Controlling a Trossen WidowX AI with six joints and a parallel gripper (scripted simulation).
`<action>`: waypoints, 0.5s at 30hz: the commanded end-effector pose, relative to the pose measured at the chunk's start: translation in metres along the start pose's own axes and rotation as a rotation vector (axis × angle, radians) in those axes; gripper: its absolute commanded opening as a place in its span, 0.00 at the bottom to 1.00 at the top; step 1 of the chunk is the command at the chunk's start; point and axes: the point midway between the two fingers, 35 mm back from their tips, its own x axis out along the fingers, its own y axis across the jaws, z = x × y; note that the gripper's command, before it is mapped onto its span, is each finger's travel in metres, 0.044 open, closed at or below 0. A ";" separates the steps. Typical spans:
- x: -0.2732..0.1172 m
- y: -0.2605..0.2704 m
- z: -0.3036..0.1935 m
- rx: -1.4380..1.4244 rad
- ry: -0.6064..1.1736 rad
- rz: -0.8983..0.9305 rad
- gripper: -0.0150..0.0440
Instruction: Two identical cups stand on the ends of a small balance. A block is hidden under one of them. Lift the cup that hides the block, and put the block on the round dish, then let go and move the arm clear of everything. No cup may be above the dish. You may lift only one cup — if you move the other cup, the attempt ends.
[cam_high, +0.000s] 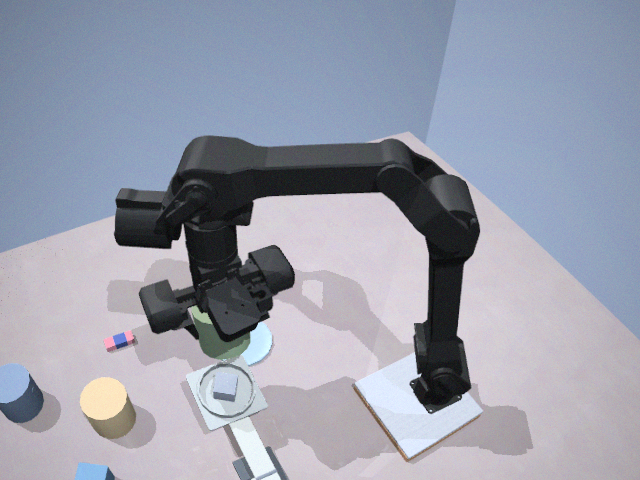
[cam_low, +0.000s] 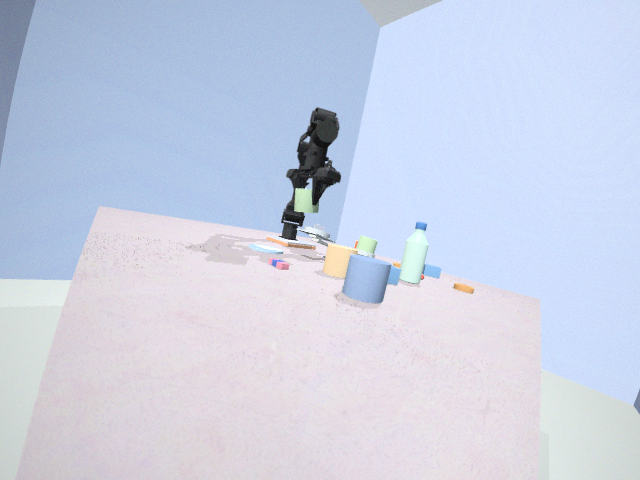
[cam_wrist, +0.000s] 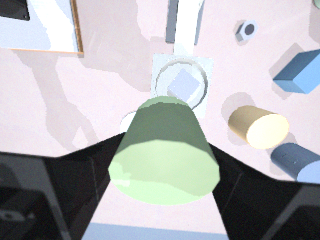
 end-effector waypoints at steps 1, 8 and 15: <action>0.007 0.011 -0.014 -0.004 0.001 0.000 0.25; 0.021 0.034 -0.042 -0.005 0.004 0.000 0.25; 0.035 0.060 -0.067 -0.005 0.008 0.002 0.25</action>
